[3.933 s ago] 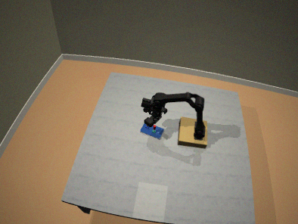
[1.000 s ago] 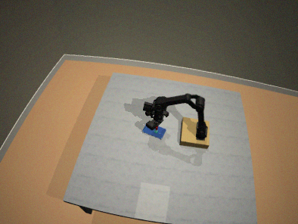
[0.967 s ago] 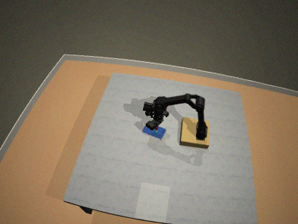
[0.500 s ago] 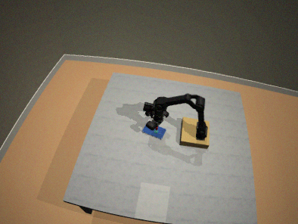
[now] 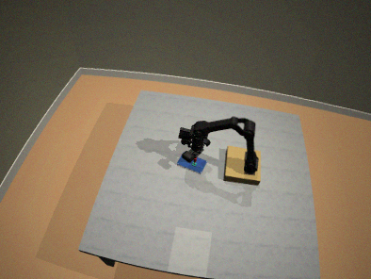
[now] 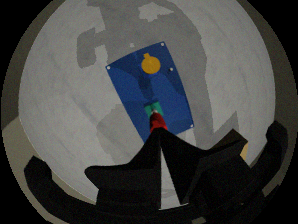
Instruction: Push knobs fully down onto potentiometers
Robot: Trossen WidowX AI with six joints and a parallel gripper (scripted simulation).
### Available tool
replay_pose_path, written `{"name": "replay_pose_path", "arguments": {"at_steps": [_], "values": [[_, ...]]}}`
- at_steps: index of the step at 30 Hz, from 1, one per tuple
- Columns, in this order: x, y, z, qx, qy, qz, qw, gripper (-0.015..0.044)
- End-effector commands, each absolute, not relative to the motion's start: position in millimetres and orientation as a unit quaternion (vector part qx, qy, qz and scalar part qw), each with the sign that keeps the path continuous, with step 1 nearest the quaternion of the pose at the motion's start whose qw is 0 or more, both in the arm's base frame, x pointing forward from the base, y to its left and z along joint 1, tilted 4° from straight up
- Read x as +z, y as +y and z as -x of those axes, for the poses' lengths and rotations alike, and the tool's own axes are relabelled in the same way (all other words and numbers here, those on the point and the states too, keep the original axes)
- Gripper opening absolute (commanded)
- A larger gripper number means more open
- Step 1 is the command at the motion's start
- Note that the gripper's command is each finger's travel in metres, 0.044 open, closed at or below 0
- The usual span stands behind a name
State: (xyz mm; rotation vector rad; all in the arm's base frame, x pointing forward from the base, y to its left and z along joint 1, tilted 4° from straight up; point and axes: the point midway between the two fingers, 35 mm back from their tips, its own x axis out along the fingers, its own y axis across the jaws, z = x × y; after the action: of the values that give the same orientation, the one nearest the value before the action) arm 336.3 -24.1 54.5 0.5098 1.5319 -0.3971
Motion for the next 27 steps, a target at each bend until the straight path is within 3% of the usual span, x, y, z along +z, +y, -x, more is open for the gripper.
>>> {"name": "replay_pose_path", "arguments": {"at_steps": [1, 27], "values": [[41.8, -23.5, -336.7, -0.179, 0.683, -0.226, 0.671, 0.0000], [32.9, -22.9, -336.7, -0.178, 0.683, -0.226, 0.671, 0.0000]]}}
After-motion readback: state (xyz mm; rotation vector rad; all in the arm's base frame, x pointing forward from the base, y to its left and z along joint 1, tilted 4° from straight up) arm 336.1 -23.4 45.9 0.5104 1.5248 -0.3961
